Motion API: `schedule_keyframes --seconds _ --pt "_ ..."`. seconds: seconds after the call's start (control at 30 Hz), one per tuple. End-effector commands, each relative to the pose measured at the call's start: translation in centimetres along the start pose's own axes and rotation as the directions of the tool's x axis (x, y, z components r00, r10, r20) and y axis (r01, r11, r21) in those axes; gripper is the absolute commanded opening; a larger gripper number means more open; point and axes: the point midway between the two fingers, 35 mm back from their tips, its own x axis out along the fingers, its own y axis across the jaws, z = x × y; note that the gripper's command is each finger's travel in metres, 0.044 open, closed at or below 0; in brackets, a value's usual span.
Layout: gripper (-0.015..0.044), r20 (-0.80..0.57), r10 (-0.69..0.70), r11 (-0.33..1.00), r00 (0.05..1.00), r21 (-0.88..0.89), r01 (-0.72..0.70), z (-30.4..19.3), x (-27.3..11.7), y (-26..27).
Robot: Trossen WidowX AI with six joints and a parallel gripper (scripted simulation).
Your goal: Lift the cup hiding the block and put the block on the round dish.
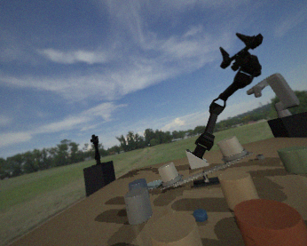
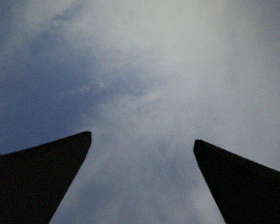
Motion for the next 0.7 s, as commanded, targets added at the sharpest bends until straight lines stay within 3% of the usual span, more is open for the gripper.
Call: schedule_keyframes --seconds 0.0,0.67 --pt "0.0426 0.0 -0.001 1.0 1.0 -0.006 0.001 0.0 0.0 0.0" --pt "0.044 0.025 -0.113 0.817 0.993 -0.567 0.107 4.0 2.7 -1.5"
